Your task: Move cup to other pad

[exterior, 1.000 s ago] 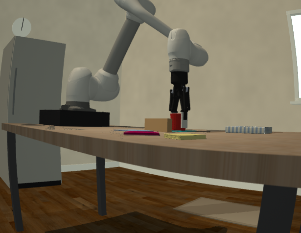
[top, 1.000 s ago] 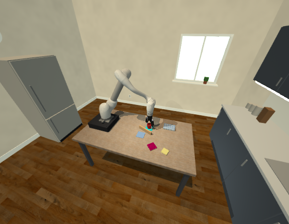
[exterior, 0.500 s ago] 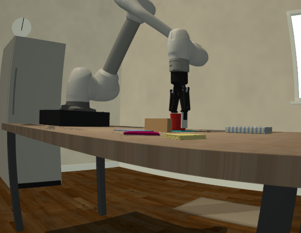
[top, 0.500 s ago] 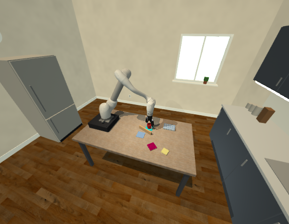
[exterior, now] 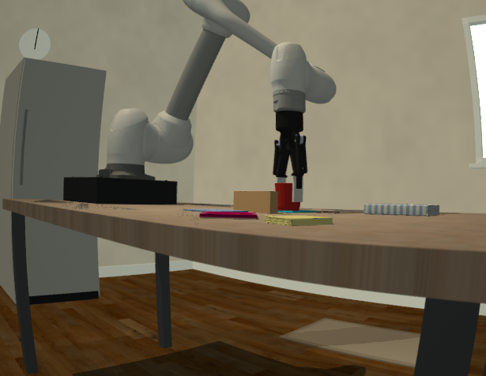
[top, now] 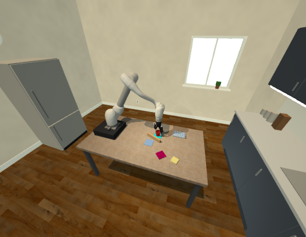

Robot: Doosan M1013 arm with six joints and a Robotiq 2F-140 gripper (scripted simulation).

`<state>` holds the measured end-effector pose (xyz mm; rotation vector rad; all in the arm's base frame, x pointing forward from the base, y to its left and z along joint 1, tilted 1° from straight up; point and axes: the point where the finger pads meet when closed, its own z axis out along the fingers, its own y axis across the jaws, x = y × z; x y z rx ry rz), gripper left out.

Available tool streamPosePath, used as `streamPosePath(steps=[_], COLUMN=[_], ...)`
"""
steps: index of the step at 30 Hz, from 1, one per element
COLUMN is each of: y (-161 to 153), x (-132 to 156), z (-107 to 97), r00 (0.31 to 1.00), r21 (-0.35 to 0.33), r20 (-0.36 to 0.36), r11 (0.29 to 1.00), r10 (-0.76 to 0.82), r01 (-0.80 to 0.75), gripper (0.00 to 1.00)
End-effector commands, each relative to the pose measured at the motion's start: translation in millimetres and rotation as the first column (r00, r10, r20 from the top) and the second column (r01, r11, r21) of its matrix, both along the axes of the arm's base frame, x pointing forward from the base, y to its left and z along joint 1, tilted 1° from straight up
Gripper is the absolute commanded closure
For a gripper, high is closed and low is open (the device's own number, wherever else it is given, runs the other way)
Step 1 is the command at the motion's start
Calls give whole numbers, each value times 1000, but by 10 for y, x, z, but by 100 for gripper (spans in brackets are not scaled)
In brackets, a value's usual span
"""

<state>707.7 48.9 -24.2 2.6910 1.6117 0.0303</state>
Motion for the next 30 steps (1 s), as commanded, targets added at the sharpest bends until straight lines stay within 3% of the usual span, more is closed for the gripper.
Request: streamPosePath(steps=[1,21,30], y=[0,-4,-4], x=[-1,-13,-15], z=[78,677,780], r00=[1000,1000,1000], r21=[0,0,0], r20=[0,0,0], r11=[1000,1000,1000], r10=[0,0,0], r01=[0,0,0], gripper=[41,41,41])
